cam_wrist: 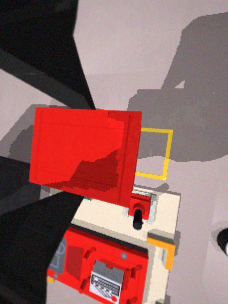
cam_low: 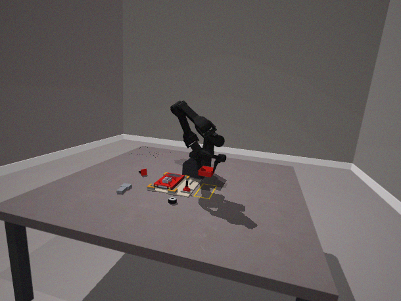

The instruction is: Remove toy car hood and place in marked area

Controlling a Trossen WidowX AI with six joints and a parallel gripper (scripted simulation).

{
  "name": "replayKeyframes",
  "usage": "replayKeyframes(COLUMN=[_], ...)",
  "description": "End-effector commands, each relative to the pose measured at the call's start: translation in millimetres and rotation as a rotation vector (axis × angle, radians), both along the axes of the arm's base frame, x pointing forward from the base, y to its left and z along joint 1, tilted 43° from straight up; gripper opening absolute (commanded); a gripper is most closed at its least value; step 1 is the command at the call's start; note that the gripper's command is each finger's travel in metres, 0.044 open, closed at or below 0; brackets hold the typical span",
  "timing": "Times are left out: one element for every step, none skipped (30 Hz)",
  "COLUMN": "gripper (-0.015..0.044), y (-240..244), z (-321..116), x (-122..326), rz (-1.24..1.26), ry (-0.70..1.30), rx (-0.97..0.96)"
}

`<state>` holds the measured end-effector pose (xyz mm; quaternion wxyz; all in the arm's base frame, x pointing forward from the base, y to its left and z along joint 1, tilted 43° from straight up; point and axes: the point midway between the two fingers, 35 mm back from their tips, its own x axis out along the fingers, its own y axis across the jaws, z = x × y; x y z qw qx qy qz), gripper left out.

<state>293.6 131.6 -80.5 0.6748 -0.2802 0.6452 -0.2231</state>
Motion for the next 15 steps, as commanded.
replayKeyframes(gripper=[0.0, 0.0, 0.0, 0.0, 0.0, 0.0, 0.0, 0.0, 0.0, 0.0, 0.0, 0.0, 0.0, 0.0, 0.0], y=[3.4, 3.2, 2.9, 2.5, 2.0, 1.4, 0.8, 0.2, -0.4, -1.0, -1.6, -2.3, -2.9, -3.5, -4.1], z=[-3.7, -3.9, -4.3, -4.8, -5.4, -6.1, -6.9, -7.7, -8.4, -9.2, -9.9, -10.7, -11.4, -12.2, -12.9], x=[-0.6, -0.5, -0.4, -0.3, -0.2, -0.1, 0.1, 0.2, 0.4, 0.5, 0.7, 0.8, 0.9, 1.1, 1.2], rz=[-0.011, -0.011, -0.011, -0.011, -0.011, -0.011, -0.011, -0.011, -0.011, -0.011, -0.011, -0.011, -0.011, -0.011, -0.011], ry=[-0.004, -0.004, -0.004, -0.004, -0.004, -0.004, -0.004, -0.004, -0.004, -0.004, -0.005, -0.005, -0.005, -0.005, -0.005], rx=[0.002, 0.002, 0.002, 0.002, 0.002, 0.002, 0.002, 0.002, 0.002, 0.002, 0.002, 0.002, 0.002, 0.002, 0.002])
